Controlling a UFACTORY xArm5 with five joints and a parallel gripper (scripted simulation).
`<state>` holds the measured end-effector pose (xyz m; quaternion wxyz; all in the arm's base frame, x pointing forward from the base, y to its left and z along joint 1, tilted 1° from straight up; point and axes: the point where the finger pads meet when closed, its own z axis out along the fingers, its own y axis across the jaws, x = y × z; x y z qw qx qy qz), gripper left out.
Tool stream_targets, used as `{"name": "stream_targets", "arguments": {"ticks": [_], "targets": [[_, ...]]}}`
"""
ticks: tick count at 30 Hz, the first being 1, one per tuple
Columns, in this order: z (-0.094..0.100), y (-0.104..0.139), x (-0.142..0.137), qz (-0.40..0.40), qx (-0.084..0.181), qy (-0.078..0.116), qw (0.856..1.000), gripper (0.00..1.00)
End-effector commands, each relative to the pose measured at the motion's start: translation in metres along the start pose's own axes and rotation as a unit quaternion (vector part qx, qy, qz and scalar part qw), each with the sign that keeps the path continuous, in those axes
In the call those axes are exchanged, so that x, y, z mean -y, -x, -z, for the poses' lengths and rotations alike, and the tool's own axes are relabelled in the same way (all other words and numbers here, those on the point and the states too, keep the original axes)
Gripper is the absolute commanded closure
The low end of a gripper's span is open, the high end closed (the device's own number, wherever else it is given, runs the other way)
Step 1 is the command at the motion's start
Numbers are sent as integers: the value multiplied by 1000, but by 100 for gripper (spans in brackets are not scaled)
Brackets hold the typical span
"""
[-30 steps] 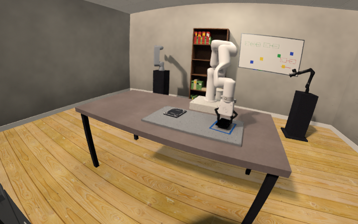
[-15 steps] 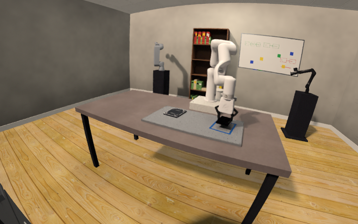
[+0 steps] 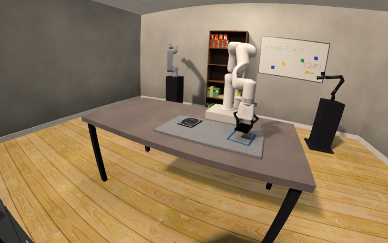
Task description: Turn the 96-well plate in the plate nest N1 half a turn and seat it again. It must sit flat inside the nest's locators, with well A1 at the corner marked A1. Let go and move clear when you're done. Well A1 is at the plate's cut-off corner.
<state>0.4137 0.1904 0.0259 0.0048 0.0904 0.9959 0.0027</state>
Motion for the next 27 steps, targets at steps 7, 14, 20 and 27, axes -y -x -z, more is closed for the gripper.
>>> {"name": "stream_targets", "arguments": {"ticks": [7,14,20,27], "targets": [[17,1,-1,0,3,-1,1000,100],[24,1,-1,0,3,-1,1000,100],[24,1,-1,0,3,-1,1000,100],[24,1,2,-17,3,-1,1000,100]]}}
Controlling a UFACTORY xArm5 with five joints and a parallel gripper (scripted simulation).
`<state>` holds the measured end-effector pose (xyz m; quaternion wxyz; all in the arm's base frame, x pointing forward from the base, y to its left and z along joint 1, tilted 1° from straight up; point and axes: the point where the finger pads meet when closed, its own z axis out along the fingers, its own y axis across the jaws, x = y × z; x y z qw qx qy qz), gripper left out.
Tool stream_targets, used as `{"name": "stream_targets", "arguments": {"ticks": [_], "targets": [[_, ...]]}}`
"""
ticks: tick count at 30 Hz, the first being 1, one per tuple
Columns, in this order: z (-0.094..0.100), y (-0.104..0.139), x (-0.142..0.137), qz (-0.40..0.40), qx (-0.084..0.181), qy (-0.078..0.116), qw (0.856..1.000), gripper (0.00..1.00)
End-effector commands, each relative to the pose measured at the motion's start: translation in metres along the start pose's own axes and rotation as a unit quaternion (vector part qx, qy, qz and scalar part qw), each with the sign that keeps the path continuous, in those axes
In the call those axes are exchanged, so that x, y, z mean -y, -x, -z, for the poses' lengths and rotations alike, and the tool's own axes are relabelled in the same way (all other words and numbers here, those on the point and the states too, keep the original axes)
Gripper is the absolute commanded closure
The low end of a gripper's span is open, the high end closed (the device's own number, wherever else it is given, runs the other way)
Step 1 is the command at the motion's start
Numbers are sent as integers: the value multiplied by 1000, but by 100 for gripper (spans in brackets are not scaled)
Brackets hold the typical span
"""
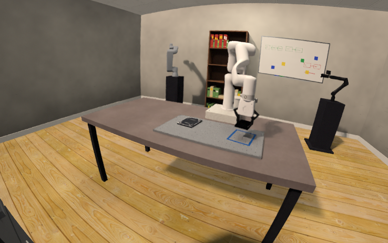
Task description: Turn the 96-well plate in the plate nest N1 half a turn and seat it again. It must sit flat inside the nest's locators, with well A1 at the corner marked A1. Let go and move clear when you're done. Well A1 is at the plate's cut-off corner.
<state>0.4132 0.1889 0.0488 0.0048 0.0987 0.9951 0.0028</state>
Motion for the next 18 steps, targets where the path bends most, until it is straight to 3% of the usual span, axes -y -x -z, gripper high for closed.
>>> {"name": "stream_targets", "arguments": {"ticks": [1,7,18], "targets": [[2,1,4,-25,3,-1,1000,100],[2,2,24,-125,4,-1,992,100],[3,4,54,-272,4,-1,962,100]]}}
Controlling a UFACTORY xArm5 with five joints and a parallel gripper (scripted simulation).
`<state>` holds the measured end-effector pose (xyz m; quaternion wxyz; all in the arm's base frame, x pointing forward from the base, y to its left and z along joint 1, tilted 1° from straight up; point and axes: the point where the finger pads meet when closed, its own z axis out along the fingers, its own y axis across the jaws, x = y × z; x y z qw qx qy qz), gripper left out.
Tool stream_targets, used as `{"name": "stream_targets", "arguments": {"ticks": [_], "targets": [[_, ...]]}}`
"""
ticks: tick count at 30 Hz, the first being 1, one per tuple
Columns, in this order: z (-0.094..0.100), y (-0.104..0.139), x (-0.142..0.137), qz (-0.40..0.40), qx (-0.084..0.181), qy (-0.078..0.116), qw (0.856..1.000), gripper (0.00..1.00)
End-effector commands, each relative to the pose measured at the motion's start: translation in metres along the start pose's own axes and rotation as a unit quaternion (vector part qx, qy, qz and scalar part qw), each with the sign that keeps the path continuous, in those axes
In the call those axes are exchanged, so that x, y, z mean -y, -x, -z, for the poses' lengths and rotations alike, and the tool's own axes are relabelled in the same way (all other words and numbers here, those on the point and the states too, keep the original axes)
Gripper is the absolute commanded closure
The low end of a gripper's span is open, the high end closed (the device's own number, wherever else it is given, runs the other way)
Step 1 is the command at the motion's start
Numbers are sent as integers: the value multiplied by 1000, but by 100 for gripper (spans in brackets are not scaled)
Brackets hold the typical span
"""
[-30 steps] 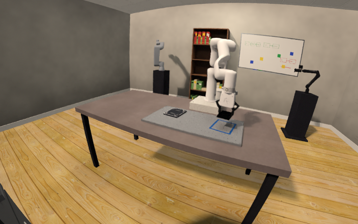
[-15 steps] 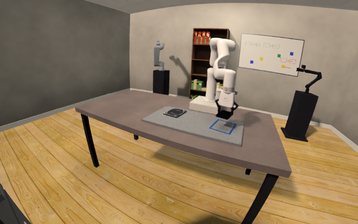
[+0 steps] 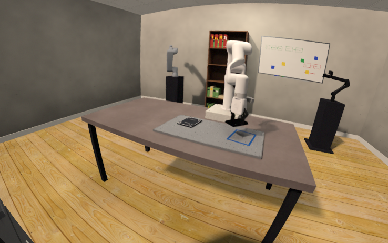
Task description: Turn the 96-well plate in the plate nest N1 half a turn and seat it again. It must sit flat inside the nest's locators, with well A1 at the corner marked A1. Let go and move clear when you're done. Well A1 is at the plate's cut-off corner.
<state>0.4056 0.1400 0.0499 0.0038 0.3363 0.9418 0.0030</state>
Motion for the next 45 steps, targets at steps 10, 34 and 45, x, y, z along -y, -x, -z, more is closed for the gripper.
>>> {"name": "stream_targets", "arguments": {"ticks": [10,34,45], "targets": [[3,21,32,-196,4,2,981,100],[5,55,90,-498,3,3,867,100],[6,74,122,-498,3,3,867,100]]}}
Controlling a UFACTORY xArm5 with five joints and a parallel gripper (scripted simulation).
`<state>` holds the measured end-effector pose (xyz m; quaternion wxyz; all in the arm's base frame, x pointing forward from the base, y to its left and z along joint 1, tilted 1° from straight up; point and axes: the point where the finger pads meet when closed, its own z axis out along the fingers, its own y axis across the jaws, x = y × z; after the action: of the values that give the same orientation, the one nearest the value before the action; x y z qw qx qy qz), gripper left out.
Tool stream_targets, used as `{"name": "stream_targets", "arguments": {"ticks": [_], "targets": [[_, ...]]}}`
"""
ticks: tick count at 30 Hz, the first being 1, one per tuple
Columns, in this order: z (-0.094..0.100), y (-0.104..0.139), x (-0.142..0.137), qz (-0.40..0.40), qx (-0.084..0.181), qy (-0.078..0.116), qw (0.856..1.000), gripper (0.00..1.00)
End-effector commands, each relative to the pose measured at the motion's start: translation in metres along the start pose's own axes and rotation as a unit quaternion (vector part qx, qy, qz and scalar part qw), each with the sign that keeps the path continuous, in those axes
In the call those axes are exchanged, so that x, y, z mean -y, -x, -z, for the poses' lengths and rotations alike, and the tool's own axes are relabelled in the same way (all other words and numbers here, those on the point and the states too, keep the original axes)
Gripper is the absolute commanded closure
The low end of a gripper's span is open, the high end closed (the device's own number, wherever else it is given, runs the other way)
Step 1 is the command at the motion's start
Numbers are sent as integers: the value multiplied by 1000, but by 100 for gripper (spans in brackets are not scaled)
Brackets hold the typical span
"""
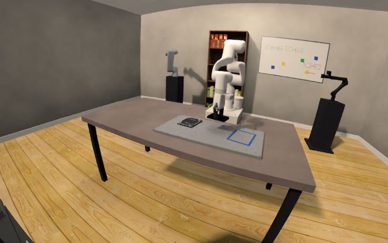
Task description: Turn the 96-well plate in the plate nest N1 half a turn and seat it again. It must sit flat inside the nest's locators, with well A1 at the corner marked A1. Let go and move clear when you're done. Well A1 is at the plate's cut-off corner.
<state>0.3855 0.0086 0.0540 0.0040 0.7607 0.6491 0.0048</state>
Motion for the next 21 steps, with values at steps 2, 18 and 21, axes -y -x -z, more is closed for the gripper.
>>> {"name": "stream_targets", "arguments": {"ticks": [2,18,21], "targets": [[2,16,-2,0,0,2,1000,100],[3,62,-2,0,1,2,1000,100],[3,69,-2,0,1,2,1000,100]]}}
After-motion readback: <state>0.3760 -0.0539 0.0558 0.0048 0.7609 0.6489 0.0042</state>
